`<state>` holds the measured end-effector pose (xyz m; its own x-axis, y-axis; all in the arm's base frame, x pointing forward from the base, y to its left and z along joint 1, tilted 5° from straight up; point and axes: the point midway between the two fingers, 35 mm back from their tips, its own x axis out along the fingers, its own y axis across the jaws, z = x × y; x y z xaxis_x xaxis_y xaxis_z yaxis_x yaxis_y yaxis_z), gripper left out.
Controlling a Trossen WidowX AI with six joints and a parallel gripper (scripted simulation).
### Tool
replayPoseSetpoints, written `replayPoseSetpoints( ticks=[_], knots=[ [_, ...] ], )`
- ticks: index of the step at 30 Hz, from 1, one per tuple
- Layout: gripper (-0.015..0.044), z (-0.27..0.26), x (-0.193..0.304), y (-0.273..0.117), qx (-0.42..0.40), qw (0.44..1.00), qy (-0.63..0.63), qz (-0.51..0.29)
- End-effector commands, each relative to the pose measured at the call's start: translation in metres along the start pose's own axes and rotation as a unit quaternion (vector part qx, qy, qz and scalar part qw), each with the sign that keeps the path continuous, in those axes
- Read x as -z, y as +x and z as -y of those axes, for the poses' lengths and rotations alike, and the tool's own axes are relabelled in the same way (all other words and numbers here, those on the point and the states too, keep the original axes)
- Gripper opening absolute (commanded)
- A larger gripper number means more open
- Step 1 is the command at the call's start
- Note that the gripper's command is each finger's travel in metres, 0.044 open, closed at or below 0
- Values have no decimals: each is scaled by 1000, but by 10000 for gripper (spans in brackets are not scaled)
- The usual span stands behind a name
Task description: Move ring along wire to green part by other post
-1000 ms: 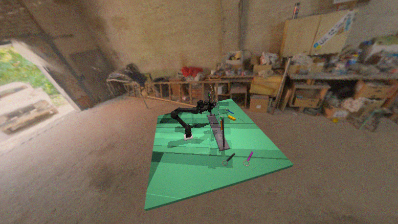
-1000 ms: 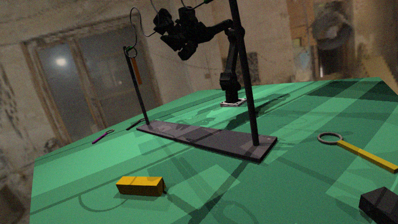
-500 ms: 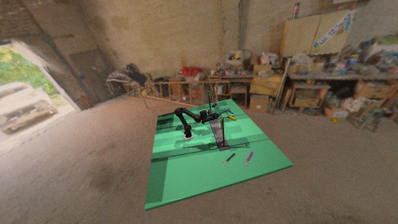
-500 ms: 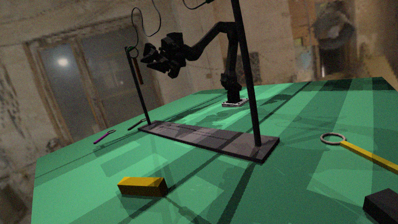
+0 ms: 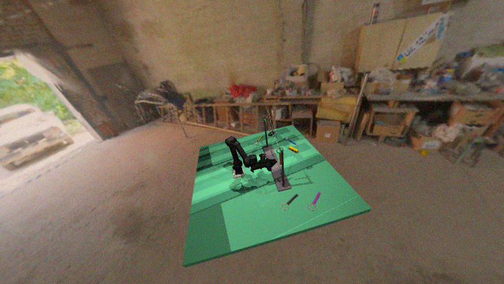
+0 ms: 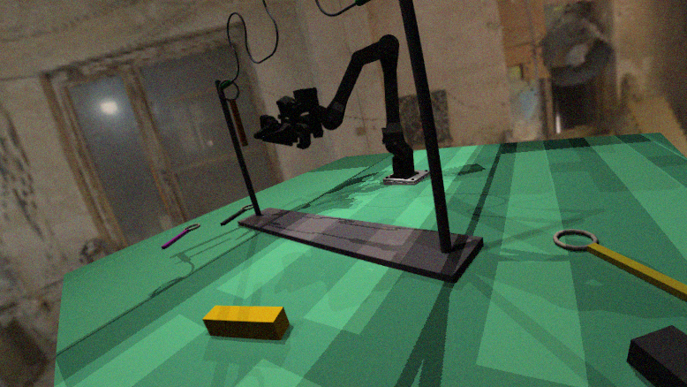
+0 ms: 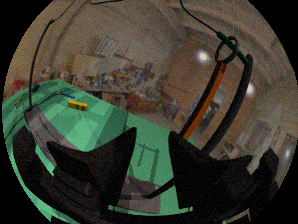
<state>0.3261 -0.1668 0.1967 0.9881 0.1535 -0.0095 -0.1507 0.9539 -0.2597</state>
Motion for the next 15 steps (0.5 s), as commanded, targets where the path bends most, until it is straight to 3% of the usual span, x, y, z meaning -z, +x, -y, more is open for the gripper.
replayPoseSetpoints(
  ticks=[1, 8, 15],
  knots=[
    [160, 8, 27, -27, 10, 998, 64, -7],
    [160, 17, 57, -77, 30, 987, 155, -6],
    [160, 16, 59, -79, 31, 986, 163, -5]
  ],
)
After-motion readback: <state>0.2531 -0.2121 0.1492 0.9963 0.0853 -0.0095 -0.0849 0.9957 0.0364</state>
